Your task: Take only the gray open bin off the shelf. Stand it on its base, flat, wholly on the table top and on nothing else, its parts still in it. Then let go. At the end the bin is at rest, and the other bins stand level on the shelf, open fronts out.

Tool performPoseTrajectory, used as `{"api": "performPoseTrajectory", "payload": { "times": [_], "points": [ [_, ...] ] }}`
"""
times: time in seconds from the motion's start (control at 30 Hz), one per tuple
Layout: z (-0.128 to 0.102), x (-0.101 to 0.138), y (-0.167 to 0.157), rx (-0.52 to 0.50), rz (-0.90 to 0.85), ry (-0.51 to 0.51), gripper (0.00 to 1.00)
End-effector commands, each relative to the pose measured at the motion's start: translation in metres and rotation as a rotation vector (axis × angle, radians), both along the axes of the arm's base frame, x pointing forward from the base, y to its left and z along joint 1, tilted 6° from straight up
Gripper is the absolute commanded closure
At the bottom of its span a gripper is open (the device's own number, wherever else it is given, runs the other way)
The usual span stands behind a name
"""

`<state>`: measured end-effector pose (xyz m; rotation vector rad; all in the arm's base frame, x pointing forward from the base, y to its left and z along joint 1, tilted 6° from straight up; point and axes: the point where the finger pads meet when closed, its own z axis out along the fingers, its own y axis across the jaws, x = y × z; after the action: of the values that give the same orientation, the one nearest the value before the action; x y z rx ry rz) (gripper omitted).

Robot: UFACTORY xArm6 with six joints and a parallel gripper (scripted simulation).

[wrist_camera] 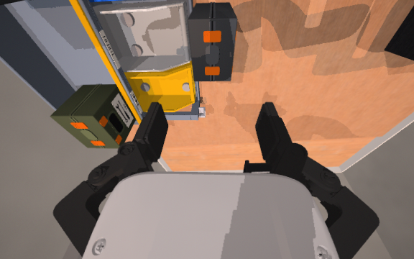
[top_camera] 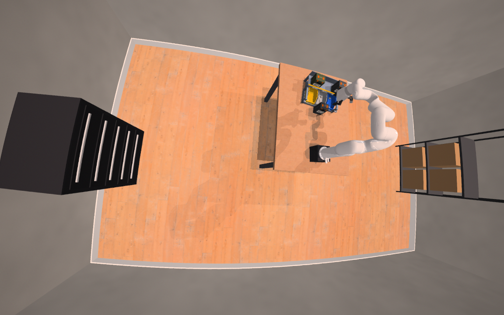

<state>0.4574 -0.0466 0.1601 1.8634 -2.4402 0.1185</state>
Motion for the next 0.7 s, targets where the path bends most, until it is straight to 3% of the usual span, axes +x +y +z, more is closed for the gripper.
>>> {"api": "performPoseTrajectory", "payload": {
  "times": [0.0, 0.33, 0.5, 0.67],
  "points": [
    [-0.028, 0.001, -0.003, -0.001, 0.000, -0.001, 0.00],
    [-0.028, 0.001, -0.003, -0.001, 0.000, -0.001, 0.00],
    [-0.082, 0.001, -0.009, -0.001, 0.000, -0.001, 0.00],
    [-0.082, 0.001, -0.009, -0.001, 0.000, -0.001, 0.00]
  ]
}}
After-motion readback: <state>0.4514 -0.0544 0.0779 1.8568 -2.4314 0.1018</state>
